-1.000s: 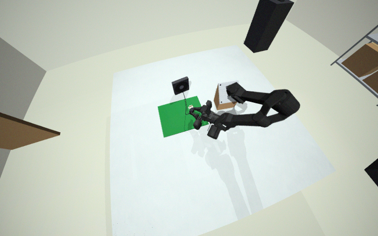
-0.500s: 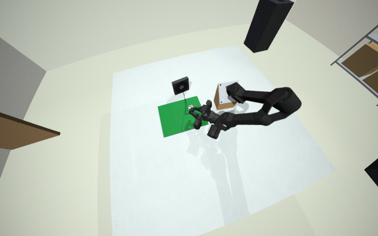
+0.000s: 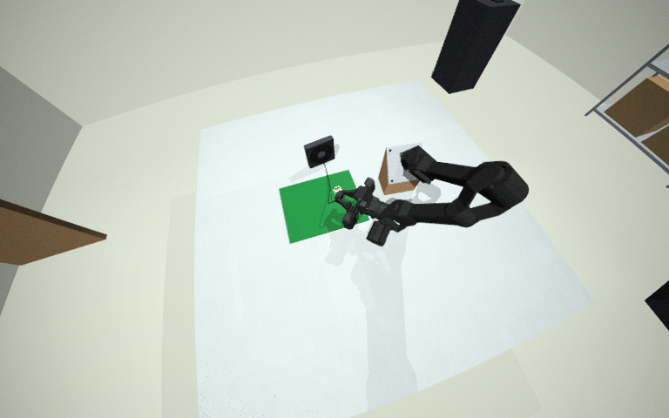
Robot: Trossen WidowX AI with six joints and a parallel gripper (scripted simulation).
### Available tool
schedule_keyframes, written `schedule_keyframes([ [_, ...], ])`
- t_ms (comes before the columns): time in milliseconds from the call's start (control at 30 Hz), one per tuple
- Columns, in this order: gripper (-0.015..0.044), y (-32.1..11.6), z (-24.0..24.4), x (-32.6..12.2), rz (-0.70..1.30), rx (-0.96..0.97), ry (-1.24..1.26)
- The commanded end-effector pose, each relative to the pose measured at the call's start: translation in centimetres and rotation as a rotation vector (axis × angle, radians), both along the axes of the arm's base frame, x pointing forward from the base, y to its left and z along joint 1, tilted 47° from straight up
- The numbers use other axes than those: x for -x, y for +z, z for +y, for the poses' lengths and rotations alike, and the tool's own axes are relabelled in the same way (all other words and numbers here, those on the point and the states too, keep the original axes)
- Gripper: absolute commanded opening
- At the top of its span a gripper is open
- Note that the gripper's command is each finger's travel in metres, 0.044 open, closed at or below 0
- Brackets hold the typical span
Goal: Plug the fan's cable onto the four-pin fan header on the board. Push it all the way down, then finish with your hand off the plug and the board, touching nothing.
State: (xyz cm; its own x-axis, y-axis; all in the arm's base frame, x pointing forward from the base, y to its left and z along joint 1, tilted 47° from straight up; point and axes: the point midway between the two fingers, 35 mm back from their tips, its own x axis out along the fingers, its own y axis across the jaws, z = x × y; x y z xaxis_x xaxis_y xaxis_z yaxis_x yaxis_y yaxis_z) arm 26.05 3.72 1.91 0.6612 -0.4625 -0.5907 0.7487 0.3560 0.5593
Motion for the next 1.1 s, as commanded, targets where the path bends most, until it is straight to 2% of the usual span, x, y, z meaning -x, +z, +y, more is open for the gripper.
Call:
schedule_keyframes([
  [0, 0.0, -0.2, 0.2, -0.1, -0.007, 0.002, -0.005],
  [1067, 0.0, -2.3, 2.0, -0.3, -0.006, 0.002, -0.005],
])
